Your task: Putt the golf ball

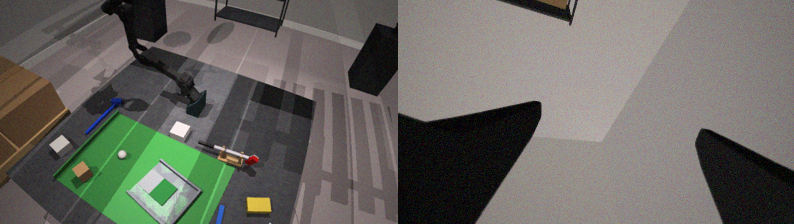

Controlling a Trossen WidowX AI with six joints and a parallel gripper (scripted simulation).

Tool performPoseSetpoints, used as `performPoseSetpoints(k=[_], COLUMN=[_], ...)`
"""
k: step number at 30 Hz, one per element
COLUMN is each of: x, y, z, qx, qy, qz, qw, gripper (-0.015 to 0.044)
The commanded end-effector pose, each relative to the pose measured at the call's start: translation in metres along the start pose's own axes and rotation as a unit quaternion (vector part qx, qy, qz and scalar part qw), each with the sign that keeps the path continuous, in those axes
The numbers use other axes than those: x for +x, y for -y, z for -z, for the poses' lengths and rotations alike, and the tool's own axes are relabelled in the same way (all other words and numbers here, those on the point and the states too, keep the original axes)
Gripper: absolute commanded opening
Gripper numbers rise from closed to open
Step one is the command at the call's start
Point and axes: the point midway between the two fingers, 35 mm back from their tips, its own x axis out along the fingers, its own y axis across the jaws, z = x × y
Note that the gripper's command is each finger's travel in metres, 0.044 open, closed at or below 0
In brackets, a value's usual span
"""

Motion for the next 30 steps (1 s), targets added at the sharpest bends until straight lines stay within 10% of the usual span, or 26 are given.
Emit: performPoseSetpoints(k=[1,14,30], x=[-0.004,-0.063,-0.245], y=[-0.036,-0.183,-0.371], z=[0.024,0.099,0.133], qx=[0.047,0.192,0.358], qy=[-0.044,-0.23,-0.501], qz=[-0.024,-0.125,-0.255], qw=[0.998,0.946,0.746], gripper=[0.044,0.044,0.044])
